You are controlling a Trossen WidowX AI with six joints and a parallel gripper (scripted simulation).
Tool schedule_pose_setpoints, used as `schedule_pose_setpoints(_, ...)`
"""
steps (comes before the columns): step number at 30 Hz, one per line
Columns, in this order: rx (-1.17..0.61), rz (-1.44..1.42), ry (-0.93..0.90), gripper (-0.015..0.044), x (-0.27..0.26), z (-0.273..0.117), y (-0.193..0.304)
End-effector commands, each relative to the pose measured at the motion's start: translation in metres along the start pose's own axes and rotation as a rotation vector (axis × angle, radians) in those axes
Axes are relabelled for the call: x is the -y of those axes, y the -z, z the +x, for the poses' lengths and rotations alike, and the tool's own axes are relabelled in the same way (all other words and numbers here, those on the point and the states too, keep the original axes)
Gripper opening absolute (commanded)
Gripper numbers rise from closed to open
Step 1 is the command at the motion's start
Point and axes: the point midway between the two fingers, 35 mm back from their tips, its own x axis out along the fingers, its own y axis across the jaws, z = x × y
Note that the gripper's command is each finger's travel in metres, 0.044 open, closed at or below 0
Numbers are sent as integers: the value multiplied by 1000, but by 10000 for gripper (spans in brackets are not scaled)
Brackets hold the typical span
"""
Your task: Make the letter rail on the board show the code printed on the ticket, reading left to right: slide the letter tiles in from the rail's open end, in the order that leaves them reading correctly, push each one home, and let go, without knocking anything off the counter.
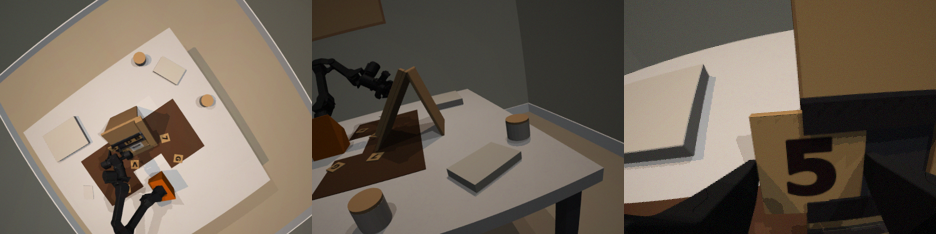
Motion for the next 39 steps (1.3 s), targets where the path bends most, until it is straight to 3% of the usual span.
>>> schedule_pose_setpoints(1,-1,-4,-1,0,3,0,0)
schedule_pose_setpoints(39,-1,-5,0,0,20,0,0)
